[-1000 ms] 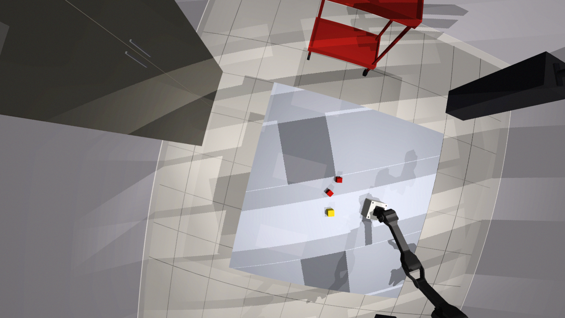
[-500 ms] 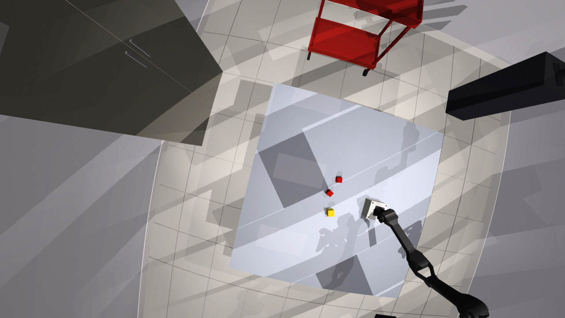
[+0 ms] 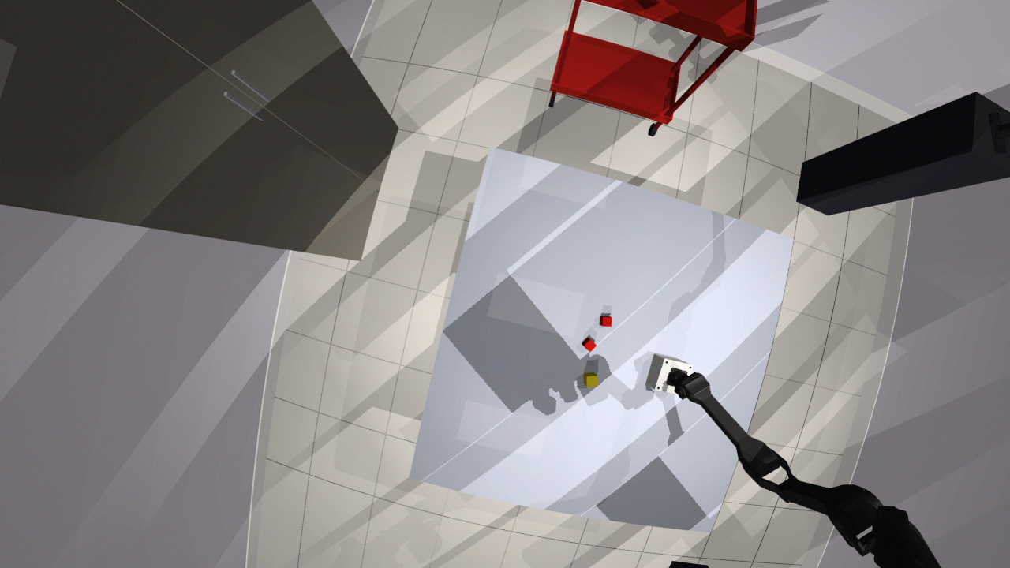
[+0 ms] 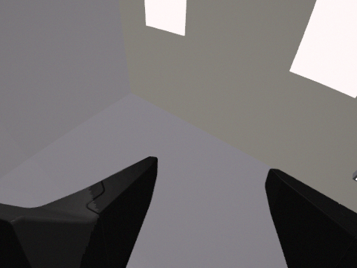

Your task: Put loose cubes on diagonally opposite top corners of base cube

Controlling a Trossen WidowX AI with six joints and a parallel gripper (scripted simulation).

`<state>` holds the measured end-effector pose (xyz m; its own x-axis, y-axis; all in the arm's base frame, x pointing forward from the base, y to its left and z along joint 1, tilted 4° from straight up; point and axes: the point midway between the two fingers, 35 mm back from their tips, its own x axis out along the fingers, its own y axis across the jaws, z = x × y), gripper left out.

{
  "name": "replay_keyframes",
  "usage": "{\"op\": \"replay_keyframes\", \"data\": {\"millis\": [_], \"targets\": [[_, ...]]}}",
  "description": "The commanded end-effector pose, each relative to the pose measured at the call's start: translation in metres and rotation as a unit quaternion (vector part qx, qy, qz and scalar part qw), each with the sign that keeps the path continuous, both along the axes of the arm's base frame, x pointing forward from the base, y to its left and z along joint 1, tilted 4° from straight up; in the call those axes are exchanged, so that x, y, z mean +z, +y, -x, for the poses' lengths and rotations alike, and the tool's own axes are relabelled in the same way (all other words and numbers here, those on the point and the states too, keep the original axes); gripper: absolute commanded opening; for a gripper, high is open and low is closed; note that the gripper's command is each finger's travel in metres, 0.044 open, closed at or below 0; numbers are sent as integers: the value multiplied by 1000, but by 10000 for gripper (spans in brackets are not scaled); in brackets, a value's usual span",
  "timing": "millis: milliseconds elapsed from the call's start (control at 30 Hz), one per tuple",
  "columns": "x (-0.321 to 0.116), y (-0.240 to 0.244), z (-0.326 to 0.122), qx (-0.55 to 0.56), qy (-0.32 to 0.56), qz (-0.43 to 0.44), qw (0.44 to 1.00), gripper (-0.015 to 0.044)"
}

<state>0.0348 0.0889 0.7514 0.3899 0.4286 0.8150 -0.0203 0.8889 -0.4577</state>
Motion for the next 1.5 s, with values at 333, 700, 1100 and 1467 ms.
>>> {"op": "replay_keyframes", "data": {"millis": [333,700,1100,1467], "targets": [[-54,-152,-173,-124,180,-152,964,265],[-171,-209,-296,-215,376,-158,887,265],[-347,-210,-380,-269,604,-41,750,265],[-517,-171,-380,-237,770,170,568,265]]}}
